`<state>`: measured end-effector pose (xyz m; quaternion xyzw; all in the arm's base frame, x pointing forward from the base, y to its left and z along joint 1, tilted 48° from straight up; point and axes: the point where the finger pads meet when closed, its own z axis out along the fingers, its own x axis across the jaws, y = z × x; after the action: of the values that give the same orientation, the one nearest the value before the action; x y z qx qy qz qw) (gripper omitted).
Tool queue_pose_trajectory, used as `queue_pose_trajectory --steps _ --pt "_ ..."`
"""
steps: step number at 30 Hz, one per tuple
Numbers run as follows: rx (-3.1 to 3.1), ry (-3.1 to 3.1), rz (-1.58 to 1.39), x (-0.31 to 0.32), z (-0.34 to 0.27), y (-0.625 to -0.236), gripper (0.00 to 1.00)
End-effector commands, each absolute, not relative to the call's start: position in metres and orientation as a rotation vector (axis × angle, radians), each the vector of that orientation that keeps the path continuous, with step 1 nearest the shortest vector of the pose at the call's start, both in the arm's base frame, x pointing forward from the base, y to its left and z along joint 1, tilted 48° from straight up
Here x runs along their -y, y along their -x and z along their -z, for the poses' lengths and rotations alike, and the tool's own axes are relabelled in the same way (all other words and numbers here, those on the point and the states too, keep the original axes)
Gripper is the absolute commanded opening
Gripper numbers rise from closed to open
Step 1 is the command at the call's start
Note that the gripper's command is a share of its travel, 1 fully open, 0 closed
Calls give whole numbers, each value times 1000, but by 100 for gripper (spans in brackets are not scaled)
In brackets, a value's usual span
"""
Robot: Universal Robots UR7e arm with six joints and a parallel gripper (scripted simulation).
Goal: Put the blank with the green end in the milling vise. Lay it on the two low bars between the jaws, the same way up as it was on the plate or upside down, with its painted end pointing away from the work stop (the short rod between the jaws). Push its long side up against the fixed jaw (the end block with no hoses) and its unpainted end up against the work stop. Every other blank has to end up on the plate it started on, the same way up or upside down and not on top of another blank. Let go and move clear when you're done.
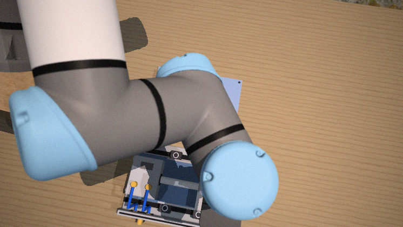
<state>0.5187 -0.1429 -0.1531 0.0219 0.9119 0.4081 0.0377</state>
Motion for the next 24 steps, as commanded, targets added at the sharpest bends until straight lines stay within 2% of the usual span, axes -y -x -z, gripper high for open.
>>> queue_pose_trajectory --steps 1,24 --pt "-2797 -68 -1250 144 153 -519 100" --pt "-2797 -68 -1251 146 151 -519 100"
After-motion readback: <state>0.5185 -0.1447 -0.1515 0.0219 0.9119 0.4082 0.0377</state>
